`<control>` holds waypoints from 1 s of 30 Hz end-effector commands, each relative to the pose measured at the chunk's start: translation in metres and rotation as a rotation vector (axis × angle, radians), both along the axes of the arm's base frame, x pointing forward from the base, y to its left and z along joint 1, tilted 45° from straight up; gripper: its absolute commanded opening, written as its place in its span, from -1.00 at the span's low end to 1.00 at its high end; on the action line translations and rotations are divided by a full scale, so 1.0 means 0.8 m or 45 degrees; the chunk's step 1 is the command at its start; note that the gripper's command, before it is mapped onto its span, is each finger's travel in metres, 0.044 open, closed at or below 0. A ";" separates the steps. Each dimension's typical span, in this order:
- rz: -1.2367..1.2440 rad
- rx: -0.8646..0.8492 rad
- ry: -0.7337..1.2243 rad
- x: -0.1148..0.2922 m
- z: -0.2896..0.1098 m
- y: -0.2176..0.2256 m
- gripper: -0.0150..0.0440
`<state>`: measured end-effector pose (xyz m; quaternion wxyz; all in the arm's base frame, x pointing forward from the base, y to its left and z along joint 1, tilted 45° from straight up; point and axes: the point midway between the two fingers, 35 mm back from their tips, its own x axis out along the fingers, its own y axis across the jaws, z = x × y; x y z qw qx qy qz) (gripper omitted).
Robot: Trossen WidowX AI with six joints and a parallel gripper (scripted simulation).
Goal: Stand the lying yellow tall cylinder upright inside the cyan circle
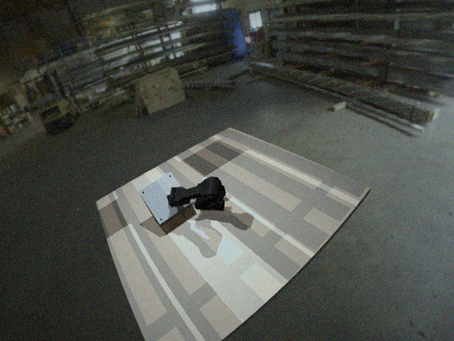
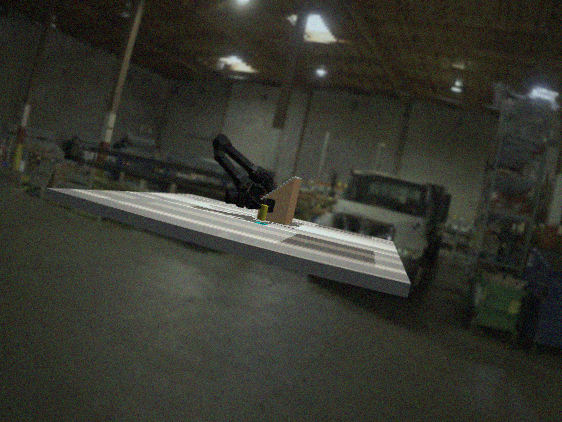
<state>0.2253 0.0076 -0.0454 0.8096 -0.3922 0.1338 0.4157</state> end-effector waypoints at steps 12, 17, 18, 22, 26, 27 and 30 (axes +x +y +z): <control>0.000 0.002 0.006 0.004 -0.013 -0.011 -0.14; 0.000 0.002 0.006 0.004 -0.013 -0.011 0.22; 0.000 0.002 0.006 0.004 -0.013 -0.011 0.31; 0.000 0.002 0.006 0.004 -0.013 -0.011 0.67; 0.000 0.002 0.006 0.004 -0.013 -0.011 0.86; 0.000 0.002 0.006 0.004 -0.013 -0.011 0.86; 0.001 0.001 0.007 0.004 -0.010 -0.010 0.86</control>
